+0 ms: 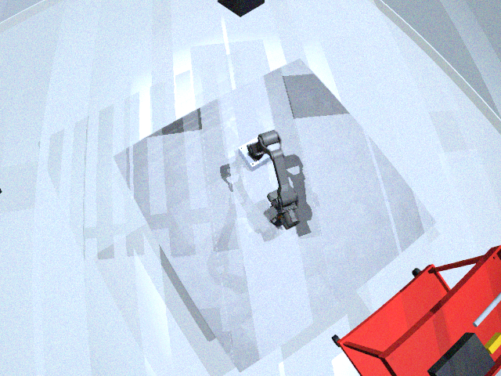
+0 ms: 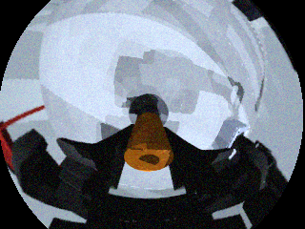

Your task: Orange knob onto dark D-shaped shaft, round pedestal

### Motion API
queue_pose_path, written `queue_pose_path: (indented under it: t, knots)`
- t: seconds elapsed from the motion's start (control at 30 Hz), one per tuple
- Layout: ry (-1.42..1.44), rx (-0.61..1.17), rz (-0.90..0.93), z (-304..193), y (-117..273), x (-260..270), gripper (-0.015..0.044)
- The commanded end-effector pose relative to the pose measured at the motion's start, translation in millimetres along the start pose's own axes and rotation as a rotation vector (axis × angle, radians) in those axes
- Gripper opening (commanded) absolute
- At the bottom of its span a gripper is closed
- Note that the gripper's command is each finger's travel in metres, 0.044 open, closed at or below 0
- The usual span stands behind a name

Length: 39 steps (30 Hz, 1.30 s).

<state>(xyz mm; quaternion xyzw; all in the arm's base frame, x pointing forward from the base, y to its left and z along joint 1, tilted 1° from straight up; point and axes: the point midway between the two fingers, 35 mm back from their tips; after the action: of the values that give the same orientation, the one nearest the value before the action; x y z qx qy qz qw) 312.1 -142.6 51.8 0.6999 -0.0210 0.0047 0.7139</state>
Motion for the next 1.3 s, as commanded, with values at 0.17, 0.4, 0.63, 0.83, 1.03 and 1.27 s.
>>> queue_pose_path:
  t: [0.17, 0.4, 0.63, 0.83, 1.03, 1.27]
  knots:
    - [-0.005, -0.001, 0.002, 0.7, -0.6, 1.0, 0.0000]
    - [-0.005, -0.001, 0.003, 0.5, 2.8, 1.2, 0.0000]
    - [-0.091, -0.001, 0.003, 0.8, 5.5, 2.3, 0.0000]
    - [-0.214, -0.001, 0.003, 1.2, 4.5, 3.6, 0.0000]
    - [-0.214, -0.001, 0.003, 0.9, 2.5, 2.6, 0.0000]
    - [-0.214, -0.001, 0.002, 0.1, 1.7, 0.3, 0.0000]
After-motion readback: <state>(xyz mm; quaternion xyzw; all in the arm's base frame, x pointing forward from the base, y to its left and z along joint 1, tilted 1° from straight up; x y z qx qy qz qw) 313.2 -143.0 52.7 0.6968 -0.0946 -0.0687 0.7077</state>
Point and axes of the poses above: the point midway between the two fingers, 35 mm back from their tips, its own y axis back along the fingers, its own x axis across the jaws, z = x × y, and after that the axes turned 15 degrees about y, right-handed
